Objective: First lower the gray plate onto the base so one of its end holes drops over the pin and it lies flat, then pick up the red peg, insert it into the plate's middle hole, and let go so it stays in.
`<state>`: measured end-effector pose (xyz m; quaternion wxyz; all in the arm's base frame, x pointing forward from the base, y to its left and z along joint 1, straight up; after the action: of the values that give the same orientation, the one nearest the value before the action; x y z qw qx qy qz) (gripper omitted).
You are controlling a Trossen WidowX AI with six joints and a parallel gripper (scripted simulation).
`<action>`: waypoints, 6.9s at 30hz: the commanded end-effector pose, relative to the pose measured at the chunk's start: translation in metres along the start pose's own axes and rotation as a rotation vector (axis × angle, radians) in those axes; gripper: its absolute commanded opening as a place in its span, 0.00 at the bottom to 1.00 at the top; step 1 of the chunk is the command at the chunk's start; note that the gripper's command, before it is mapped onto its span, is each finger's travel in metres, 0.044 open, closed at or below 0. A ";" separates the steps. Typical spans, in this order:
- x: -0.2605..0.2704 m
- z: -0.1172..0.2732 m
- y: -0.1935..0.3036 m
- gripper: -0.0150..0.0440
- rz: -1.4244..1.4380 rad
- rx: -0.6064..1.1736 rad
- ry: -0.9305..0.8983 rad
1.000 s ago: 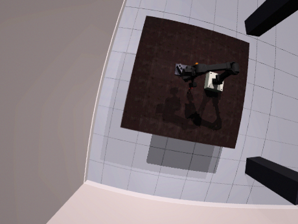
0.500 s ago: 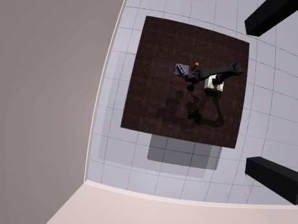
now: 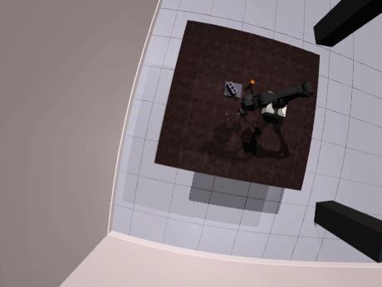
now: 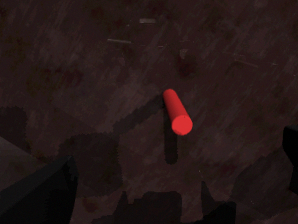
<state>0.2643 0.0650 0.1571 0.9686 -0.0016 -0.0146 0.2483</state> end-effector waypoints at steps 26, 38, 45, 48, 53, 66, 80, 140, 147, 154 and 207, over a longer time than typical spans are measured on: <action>-0.007 -0.046 0.013 1.00 -0.222 0.002 0.004; -0.006 -0.066 0.013 1.00 -0.222 0.002 0.004; -0.007 -0.077 0.013 1.00 -0.222 0.002 0.004; -0.007 -0.082 0.013 1.00 -0.222 0.002 0.004; -0.007 -0.090 0.013 1.00 -0.222 0.002 0.004; -0.009 -0.100 0.014 0.78 -0.222 0.002 0.004; -0.009 -0.100 0.014 0.25 -0.222 0.002 0.004; 0.010 -0.025 -0.039 0.25 -0.218 -0.002 0.010; 0.011 -0.024 -0.059 0.25 -0.218 -0.003 0.008; 0.012 -0.024 -0.079 0.25 -0.220 -0.005 0.007; -0.022 -0.024 -0.210 0.25 -0.222 -0.018 0.004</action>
<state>0.3456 -0.1278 0.1331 0.9905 -0.0090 -0.0118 0.1370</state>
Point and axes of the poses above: the point midway between the two fingers, 35 mm back from their tips, its own z axis back along the fingers, its own x axis across the jaws, y = z × x, the point moved 6 cm from there along z, back along the fingers
